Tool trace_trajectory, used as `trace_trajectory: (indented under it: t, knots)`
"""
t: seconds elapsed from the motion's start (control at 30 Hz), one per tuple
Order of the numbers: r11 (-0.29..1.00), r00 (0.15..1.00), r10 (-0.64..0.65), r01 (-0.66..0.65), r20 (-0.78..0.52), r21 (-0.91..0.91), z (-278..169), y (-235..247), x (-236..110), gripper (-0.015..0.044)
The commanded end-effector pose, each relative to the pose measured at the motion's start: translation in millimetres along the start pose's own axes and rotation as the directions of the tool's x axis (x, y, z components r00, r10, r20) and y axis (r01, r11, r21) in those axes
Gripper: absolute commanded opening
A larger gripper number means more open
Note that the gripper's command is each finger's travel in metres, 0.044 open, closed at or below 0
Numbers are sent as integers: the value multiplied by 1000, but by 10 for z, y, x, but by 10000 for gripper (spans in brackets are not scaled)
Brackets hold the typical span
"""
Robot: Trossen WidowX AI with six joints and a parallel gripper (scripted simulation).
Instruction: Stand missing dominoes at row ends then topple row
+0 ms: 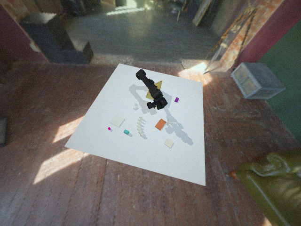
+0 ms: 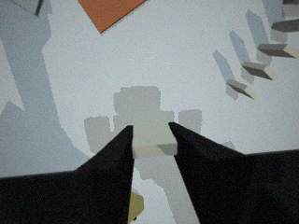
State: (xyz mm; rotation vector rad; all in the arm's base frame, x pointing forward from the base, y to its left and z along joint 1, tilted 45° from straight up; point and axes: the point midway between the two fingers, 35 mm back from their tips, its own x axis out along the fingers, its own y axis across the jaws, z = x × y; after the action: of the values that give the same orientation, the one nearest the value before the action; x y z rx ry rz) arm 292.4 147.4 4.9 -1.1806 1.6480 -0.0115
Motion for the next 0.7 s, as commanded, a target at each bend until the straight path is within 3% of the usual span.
trace_trajectory:
  t: [0.0,0.17,0.43,0.67]
  knots:
    - [945,1000,-5,0,14,326,-143,-683,-54,107]
    - [791,1000,-19,16,-2,612,-417,-1296,-21,107]
    - [784,1000,-20,17,-2,621,-427,-1318,-11,107]
    - [784,1000,-17,13,1,621,-375,-1344,328,107]
